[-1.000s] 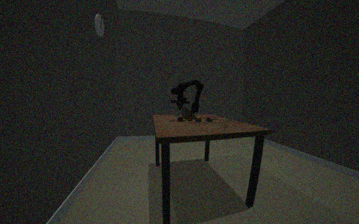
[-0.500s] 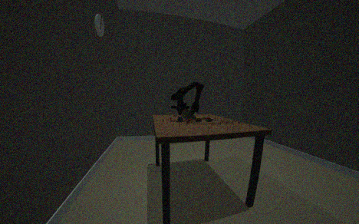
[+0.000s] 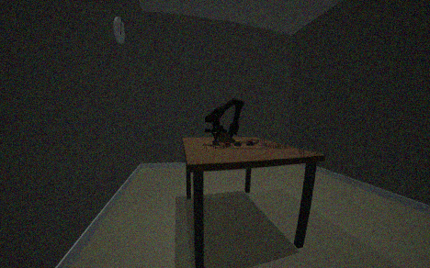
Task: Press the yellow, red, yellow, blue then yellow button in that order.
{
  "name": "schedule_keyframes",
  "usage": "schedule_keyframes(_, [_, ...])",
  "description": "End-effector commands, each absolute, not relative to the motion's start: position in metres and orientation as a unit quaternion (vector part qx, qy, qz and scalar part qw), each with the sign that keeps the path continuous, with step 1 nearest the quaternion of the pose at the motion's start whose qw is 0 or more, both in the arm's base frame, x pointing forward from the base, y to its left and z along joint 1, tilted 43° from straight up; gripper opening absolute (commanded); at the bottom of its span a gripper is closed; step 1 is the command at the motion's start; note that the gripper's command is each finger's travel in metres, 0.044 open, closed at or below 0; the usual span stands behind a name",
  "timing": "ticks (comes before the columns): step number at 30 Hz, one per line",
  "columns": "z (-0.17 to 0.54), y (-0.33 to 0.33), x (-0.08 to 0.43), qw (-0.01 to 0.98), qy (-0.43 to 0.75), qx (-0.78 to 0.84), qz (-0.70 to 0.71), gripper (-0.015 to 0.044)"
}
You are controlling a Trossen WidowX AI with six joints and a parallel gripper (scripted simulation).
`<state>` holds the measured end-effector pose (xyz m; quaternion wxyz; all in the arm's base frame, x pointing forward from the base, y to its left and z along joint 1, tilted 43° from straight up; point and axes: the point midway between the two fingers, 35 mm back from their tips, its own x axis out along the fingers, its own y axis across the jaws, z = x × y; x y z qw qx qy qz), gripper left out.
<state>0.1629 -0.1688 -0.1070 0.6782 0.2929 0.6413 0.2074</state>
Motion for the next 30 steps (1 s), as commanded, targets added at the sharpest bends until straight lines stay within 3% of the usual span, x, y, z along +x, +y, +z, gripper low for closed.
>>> schedule_keyframes(1, [-0.108,-0.165,0.162,0.676,0.642,0.298,0.207,0.002])
schedule_keyframes(18, [-0.106,-0.169,0.162,0.678,0.641,0.293,0.207,0.002])
schedule_keyframes(30, [-0.046,-0.222,0.154,0.675,0.642,0.298,0.206,0.002])
